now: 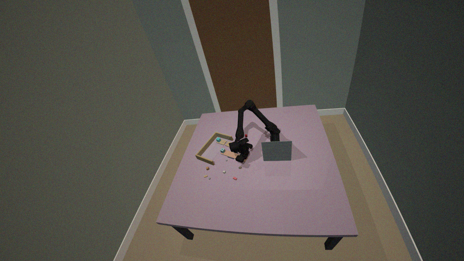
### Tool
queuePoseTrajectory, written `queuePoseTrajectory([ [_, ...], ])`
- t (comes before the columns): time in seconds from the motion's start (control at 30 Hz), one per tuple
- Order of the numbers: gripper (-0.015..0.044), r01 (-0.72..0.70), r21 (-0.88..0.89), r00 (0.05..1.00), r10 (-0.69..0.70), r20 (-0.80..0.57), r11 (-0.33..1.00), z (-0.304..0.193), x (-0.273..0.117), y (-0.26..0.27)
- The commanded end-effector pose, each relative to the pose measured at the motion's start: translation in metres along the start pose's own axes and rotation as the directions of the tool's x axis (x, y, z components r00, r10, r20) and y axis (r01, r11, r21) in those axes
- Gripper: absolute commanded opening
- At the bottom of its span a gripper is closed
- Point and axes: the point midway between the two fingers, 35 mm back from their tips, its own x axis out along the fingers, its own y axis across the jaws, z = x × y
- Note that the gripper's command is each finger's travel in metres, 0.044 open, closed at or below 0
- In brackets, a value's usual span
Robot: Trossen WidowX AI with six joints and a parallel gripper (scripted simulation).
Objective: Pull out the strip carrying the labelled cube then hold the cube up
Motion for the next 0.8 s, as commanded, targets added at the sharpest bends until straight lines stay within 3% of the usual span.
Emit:
queuePoseTrajectory([
  [0.0, 0.0000, 0.008, -0.011, 0.999, -0.009, -0.035, 1.000, -0.016, 0.005, -0.003],
  [0.77, 0.0000, 0.007, -0.012, 0.999, -0.008, -0.037, 1.000, -0.047, 0.004, -0.003],
])
